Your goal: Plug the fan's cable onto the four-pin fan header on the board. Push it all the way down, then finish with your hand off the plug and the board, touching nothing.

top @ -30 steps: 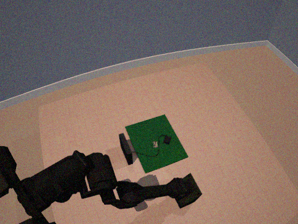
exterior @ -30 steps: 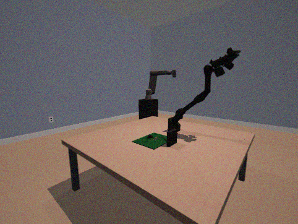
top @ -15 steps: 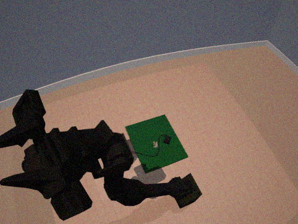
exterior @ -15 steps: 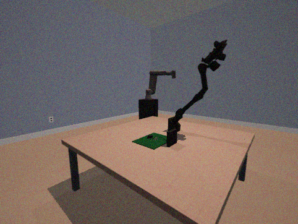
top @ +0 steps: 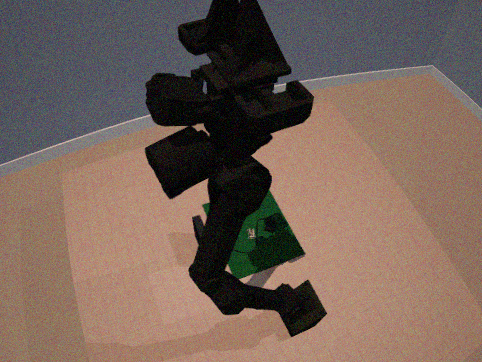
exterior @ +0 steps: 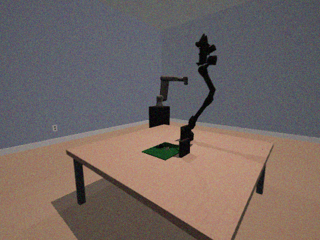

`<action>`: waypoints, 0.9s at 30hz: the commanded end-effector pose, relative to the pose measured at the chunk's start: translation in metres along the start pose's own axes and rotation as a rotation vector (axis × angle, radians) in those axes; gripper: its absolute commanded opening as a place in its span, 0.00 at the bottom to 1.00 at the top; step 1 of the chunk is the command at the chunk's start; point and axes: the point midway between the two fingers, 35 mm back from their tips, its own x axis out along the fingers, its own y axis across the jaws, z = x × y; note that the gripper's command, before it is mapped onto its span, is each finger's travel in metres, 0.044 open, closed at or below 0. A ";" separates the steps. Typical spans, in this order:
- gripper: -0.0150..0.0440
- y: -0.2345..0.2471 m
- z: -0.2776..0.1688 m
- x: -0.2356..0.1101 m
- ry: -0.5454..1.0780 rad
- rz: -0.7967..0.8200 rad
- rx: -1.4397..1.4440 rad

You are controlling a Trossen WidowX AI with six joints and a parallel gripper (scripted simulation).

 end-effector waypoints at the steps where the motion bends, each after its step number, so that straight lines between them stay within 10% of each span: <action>1: 0.61 0.037 -0.045 -0.007 0.121 0.100 0.006; 13: 0.61 0.153 -0.193 -0.076 0.563 0.447 0.002; 27: 0.61 0.254 -0.320 -0.251 1.155 0.870 0.011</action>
